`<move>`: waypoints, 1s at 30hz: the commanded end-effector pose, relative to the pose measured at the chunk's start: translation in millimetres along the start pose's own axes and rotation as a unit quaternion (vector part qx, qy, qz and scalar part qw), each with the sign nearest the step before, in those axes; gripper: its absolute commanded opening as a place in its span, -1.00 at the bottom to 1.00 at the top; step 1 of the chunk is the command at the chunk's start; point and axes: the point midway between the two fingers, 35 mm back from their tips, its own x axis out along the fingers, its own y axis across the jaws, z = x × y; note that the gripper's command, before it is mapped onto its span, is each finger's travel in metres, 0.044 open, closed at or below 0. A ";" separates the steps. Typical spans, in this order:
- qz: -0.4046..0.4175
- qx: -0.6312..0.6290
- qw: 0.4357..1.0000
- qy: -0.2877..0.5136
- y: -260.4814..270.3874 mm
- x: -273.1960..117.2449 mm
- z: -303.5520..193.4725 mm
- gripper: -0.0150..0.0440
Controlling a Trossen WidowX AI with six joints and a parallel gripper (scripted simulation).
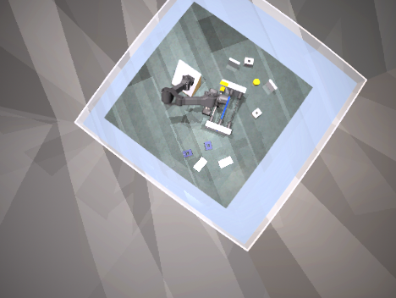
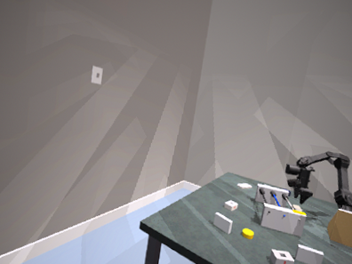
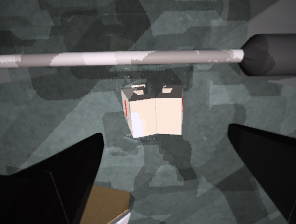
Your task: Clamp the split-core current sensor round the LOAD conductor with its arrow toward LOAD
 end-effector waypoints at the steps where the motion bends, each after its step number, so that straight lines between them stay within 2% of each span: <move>1: -0.002 -0.002 1.000 0.001 0.0 7.1 -1.0 1.00; 28: -0.004 -0.002 1.000 0.002 -1.0 48.6 -3.1 1.00; 30: -0.002 0.002 1.000 -0.001 -1.7 44.7 -1.4 0.82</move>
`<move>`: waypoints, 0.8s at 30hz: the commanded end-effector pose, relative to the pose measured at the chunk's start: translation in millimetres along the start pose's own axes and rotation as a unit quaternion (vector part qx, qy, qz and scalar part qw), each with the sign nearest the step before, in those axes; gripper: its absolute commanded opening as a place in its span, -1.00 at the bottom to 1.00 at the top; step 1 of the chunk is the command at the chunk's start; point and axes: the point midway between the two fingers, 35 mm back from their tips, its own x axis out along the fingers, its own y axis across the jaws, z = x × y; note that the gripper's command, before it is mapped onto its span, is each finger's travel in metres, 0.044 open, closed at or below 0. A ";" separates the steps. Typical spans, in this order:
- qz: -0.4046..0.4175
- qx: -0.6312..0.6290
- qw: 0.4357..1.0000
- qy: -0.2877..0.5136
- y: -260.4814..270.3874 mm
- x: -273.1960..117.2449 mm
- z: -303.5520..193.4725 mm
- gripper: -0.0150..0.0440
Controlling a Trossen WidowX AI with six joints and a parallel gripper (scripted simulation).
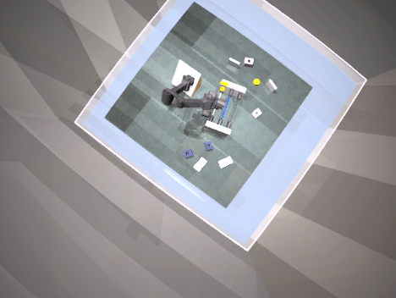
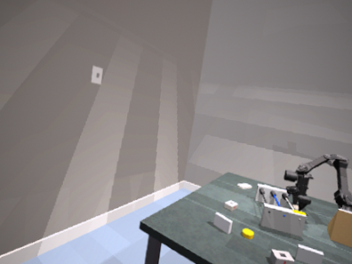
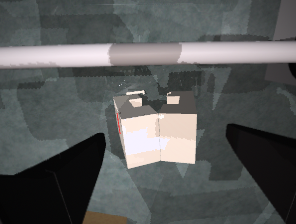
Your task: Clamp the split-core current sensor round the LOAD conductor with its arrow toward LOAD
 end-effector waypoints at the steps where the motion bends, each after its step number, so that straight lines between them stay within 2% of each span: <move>1: 0.000 0.001 1.000 0.000 -0.2 -0.6 0.2 0.73; 4: 0.000 0.001 1.000 0.000 -0.2 -0.6 0.2 0.47; 16: 0.000 0.001 1.000 0.000 -0.2 -0.6 0.2 0.19; 24: 0.004 -0.001 1.000 -0.002 1.2 -28.5 5.8 -0.49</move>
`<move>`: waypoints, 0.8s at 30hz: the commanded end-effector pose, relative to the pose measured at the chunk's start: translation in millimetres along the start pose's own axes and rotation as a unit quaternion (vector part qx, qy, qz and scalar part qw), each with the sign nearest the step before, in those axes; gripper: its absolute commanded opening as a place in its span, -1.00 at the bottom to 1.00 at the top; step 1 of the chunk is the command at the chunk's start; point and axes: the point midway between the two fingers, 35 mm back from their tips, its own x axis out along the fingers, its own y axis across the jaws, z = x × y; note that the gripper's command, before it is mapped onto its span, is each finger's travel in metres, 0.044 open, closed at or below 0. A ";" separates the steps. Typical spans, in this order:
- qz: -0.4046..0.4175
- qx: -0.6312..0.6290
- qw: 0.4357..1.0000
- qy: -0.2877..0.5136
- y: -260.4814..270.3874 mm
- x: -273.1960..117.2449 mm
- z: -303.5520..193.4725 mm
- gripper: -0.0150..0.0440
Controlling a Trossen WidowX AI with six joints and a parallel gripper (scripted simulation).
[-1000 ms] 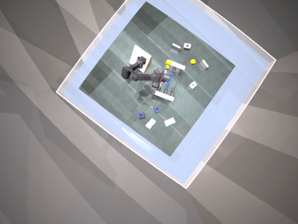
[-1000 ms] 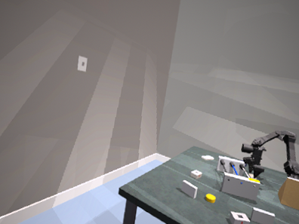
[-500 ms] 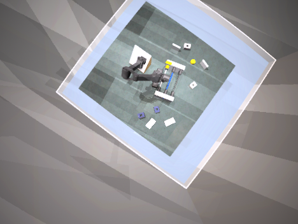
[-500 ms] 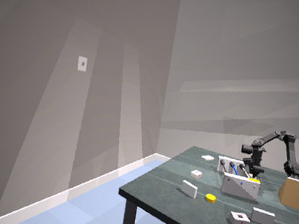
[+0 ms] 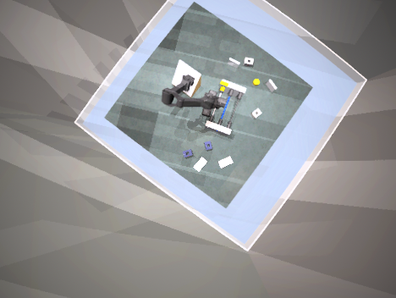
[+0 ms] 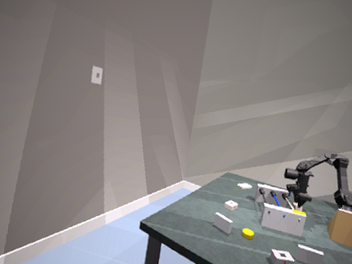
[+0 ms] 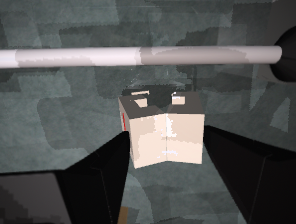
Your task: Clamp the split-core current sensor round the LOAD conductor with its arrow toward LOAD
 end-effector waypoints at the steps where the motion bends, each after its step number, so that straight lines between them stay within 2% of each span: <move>1: 0.003 0.001 1.000 -0.005 0.5 -19.4 5.2 -0.49; 15: -0.001 -0.001 1.000 -0.001 1.2 -97.5 -1.2 -0.49; 24: -0.002 -0.057 0.998 0.000 0.8 -100.9 1.7 -0.49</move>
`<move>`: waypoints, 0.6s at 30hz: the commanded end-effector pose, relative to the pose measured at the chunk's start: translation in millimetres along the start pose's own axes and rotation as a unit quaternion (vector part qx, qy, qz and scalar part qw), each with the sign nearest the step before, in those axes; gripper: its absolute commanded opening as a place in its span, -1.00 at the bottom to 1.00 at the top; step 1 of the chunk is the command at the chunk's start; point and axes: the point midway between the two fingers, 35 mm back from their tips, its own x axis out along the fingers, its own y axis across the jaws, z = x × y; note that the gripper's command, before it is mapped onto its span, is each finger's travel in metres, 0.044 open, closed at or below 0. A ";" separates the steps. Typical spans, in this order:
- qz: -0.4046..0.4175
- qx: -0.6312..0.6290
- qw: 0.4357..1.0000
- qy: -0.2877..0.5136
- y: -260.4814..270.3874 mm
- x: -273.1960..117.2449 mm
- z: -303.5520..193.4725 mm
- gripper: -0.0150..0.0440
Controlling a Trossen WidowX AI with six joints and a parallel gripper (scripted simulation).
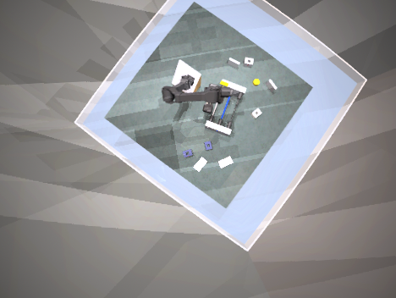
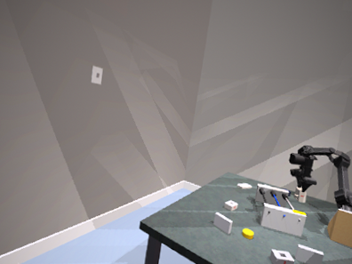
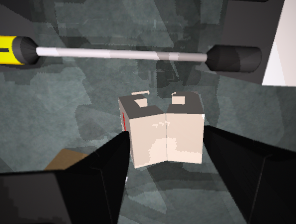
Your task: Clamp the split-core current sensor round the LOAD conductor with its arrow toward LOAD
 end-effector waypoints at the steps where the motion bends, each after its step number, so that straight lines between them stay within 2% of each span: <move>1: 0.002 -0.046 0.999 0.000 -0.1 -1.3 4.0 -0.49; 18: 0.002 -0.316 0.949 0.000 -2.2 1.4 23.5 -0.49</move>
